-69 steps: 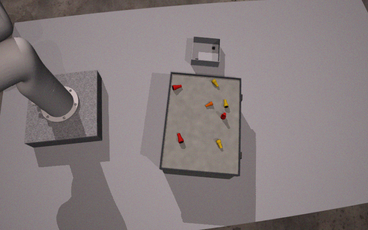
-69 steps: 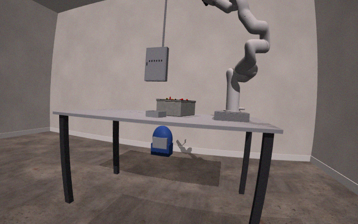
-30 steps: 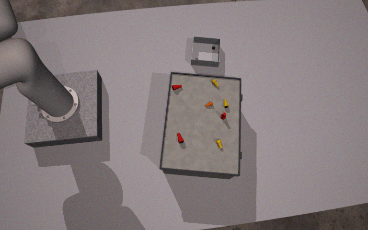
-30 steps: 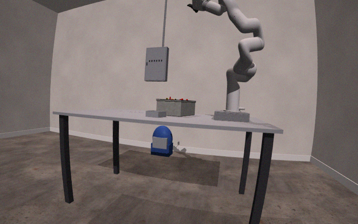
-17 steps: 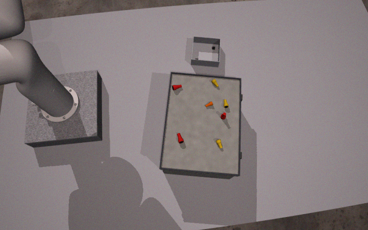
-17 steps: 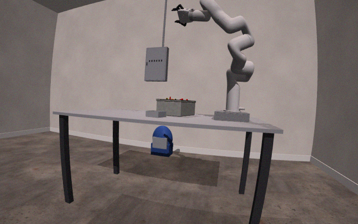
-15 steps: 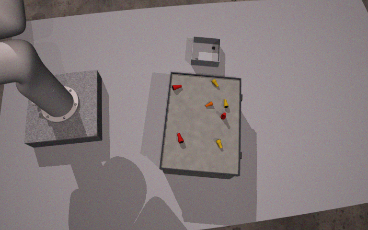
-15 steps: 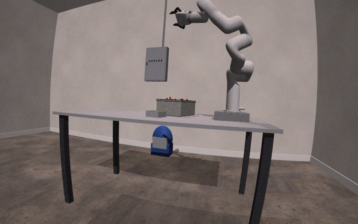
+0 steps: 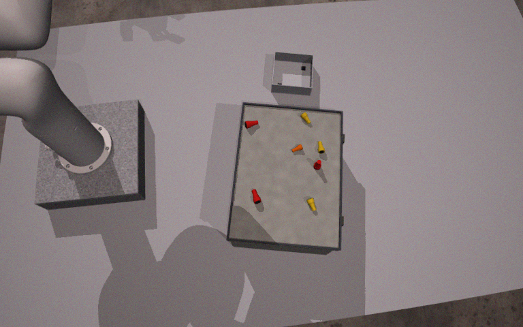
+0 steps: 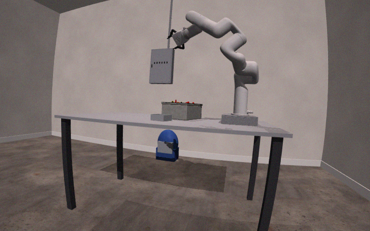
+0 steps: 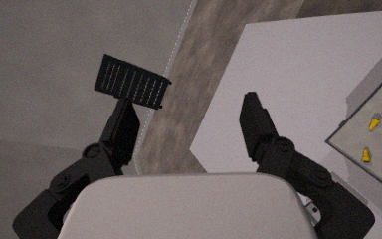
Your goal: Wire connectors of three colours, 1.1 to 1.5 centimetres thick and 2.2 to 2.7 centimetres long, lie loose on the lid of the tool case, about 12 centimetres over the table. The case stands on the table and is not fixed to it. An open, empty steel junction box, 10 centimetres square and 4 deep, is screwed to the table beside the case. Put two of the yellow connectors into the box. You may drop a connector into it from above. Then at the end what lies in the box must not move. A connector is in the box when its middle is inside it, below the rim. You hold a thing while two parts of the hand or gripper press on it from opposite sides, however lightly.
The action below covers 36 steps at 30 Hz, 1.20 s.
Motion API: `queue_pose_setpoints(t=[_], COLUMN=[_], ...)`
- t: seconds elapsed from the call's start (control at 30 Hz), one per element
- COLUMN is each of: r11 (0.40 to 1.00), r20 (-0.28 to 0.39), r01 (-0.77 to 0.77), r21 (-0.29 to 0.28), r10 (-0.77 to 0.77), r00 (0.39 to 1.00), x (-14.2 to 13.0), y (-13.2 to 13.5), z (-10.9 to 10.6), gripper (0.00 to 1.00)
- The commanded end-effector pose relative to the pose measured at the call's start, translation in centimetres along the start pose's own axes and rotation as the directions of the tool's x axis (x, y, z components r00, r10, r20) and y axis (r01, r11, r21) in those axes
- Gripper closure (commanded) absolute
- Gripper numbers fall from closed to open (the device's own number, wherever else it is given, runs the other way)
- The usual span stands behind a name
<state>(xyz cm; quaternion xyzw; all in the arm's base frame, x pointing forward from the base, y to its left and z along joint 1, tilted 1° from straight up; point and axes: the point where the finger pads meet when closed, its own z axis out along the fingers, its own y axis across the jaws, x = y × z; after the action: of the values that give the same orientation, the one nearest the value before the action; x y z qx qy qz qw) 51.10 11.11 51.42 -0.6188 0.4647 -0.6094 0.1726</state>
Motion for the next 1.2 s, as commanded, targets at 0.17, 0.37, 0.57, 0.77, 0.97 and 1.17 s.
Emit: queue_pose_setpoints(t=[0.17,0.37,0.57,0.77,0.97,1.17], r11=[0.939,0.854,0.712,0.533,0.363,0.145], r20=[0.027,0.002,-0.060,-0.152,-0.246,-0.370], r01=[-0.142,-0.227,-0.325,-0.415,-0.478,-0.535], r21=[-0.313,-0.469,-0.622,-0.737,-0.800,-0.832], r10=[0.158,0.258,0.371,0.467,0.528,0.573], r00=[0.987,0.966,0.927,0.871,0.813,0.731], x=[-1.4,-1.8,-2.0,-2.2,-2.4,-2.6], y=[10.7,16.7,23.3,29.3,33.8,38.3], z=[7.3,9.6,11.1,11.6,11.4,10.6], gripper=[0.00,0.00,0.00,0.00,0.00,0.00])
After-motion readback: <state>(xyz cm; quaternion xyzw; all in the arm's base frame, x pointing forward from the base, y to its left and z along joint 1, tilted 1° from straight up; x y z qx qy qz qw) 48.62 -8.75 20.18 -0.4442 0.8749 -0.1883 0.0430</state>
